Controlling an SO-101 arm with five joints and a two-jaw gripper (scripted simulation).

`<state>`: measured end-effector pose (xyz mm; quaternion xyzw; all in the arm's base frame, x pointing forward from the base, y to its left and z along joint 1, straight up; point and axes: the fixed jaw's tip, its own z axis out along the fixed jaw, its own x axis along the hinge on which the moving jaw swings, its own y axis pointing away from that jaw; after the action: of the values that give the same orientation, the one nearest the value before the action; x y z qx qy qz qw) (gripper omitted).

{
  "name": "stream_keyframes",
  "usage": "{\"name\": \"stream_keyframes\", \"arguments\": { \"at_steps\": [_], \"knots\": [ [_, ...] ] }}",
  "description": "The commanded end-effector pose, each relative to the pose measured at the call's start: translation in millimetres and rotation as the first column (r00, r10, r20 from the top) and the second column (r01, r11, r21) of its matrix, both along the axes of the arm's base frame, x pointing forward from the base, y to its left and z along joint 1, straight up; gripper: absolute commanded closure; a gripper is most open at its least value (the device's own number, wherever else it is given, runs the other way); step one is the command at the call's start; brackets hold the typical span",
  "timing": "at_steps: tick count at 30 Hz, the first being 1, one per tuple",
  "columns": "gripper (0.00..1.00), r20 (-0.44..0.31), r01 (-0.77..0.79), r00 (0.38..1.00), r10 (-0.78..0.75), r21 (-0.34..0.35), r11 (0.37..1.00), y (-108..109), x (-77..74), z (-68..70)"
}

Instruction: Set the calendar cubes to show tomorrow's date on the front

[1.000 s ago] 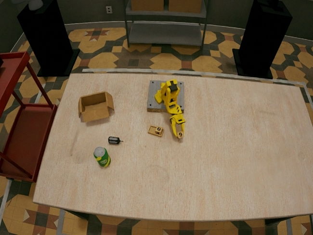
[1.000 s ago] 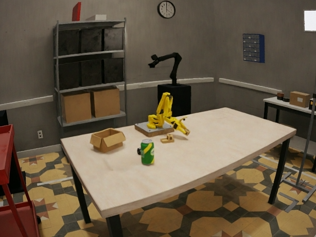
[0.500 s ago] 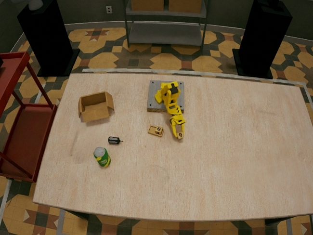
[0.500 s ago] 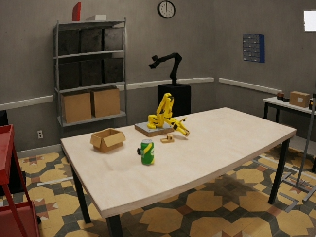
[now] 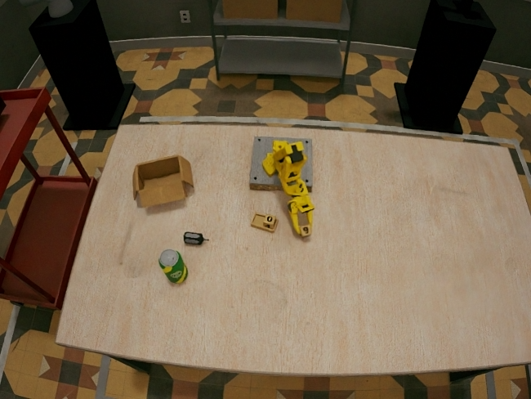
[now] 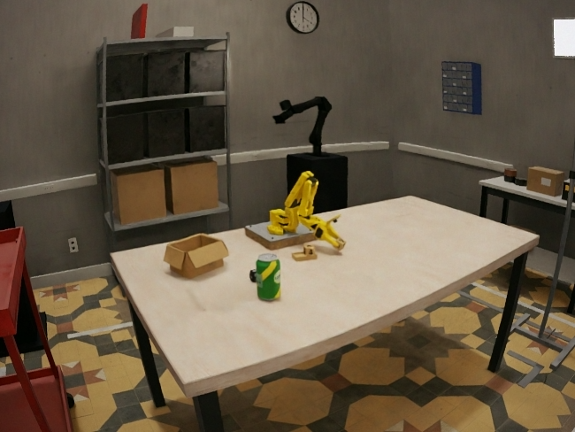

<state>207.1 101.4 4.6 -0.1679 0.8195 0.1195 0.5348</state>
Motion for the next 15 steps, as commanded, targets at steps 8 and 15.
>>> {"name": "stream_keyframes", "arguments": {
  "at_steps": [8,15],
  "knots": [
    [1.0,0.02,0.005,1.0,-0.005,0.006,1.0,-0.5,2.5,0.7],
    [1.0,0.02,0.005,1.0,-0.005,0.006,1.0,-0.5,2.5,-3.7]
  ]
}}
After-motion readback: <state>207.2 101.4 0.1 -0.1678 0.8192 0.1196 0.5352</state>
